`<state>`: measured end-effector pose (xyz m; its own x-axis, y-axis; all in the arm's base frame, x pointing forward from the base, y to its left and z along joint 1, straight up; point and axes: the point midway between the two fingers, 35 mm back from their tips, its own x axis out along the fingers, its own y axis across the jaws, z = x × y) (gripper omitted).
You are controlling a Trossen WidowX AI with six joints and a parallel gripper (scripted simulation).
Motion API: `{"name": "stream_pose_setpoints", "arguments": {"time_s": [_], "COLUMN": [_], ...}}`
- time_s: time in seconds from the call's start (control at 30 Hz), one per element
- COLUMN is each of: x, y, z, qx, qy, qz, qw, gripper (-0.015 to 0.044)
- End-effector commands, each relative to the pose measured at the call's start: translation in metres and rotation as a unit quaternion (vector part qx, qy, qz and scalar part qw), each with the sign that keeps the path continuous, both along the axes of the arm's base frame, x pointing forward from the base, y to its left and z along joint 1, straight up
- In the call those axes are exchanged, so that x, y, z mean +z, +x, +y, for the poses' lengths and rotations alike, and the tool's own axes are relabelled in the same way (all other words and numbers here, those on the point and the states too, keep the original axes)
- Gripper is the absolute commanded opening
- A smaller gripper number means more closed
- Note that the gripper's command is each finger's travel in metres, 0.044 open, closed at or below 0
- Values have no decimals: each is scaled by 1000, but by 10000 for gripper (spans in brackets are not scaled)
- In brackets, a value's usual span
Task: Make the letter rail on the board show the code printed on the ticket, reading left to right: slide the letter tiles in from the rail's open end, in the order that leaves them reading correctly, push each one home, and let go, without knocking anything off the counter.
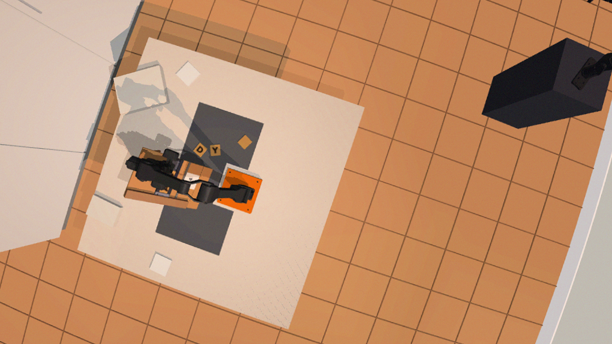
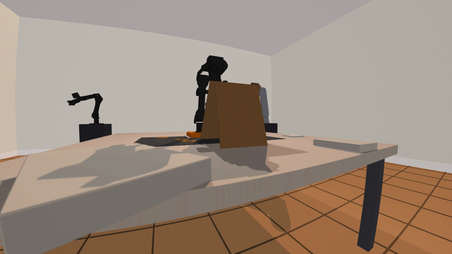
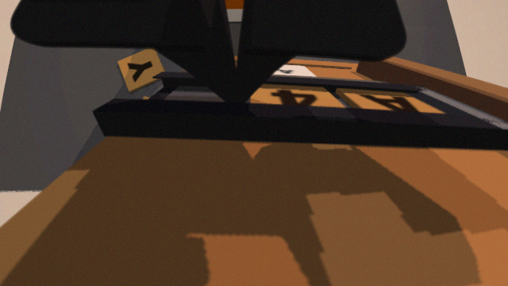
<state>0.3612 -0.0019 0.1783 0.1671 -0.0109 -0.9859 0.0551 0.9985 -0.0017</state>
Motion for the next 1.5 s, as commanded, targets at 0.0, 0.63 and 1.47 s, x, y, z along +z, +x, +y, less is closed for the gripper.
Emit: {"name": "stream_pose_setpoints", "arguments": {"time_s": [0.0,0.63,1.47], "x": [1,1,1], "y": [-1,0,0], "z": [2,8,14], "qx": [2,2,2], "qy": [2,2,2], "qz": [-2,-2,-2], "qw": [1000,1000,1000], "gripper": [0,0,0]}}
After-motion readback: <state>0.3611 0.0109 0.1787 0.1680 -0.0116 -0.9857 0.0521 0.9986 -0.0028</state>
